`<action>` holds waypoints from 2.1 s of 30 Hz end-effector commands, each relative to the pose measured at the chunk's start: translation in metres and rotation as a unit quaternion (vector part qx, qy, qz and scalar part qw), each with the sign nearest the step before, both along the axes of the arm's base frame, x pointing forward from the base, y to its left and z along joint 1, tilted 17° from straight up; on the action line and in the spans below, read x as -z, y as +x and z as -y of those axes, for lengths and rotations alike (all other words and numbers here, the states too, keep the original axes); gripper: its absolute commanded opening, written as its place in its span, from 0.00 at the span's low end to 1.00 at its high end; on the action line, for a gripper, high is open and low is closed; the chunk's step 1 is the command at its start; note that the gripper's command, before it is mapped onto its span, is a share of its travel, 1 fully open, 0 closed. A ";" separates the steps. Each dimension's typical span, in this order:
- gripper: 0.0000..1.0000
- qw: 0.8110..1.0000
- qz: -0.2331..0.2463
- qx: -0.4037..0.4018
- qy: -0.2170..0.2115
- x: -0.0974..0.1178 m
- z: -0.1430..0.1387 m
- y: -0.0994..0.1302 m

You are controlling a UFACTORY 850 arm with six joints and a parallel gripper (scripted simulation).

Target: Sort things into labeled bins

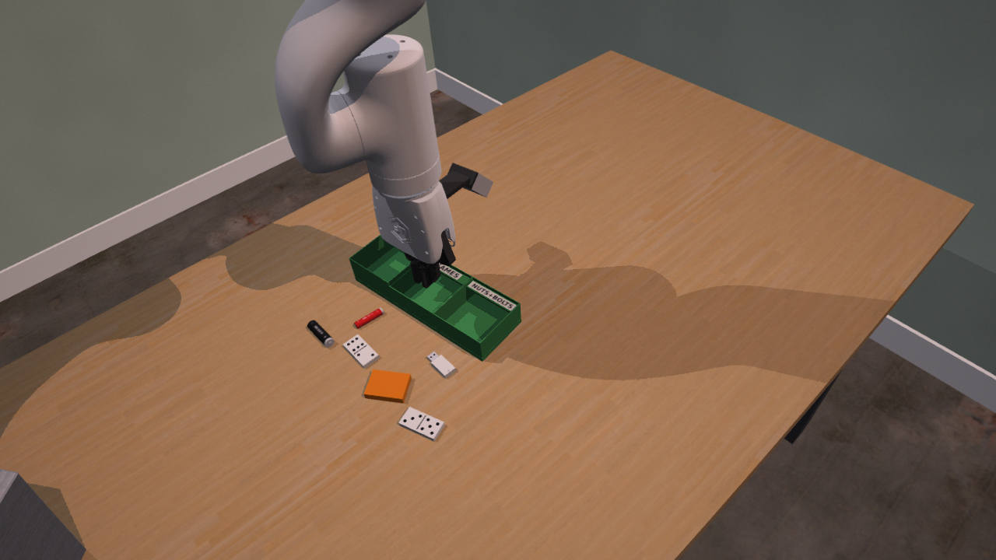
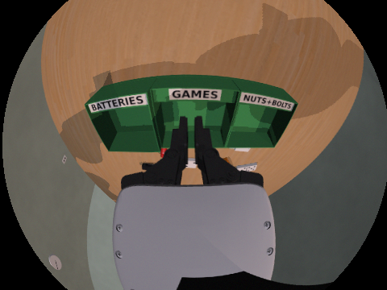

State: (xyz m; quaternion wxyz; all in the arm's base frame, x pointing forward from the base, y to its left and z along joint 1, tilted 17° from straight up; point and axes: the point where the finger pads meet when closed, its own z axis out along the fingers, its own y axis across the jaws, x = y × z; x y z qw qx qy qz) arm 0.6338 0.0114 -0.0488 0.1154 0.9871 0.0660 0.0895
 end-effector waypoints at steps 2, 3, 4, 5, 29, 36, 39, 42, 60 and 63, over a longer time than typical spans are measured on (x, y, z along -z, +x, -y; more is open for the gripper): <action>0.07 1.000 0.000 0.000 0.000 -0.010 -0.002 -0.001; 0.07 1.000 0.000 0.000 0.000 -0.014 -0.003 -0.002; 0.07 1.000 0.000 0.000 0.000 -0.018 -0.004 -0.003; 0.07 1.000 0.000 0.000 0.000 -0.022 -0.005 -0.003; 0.07 1.000 0.000 0.000 0.000 -0.013 -0.079 -0.016; 0.07 1.000 0.000 0.000 0.000 -0.011 -0.088 -0.017; 0.07 1.000 0.000 0.000 0.000 -0.003 -0.086 -0.016; 0.07 1.000 0.000 0.000 0.000 0.005 -0.084 -0.014; 0.07 1.000 0.000 0.000 0.000 0.045 -0.075 -0.006; 0.07 1.000 0.000 0.000 0.000 0.046 -0.075 -0.006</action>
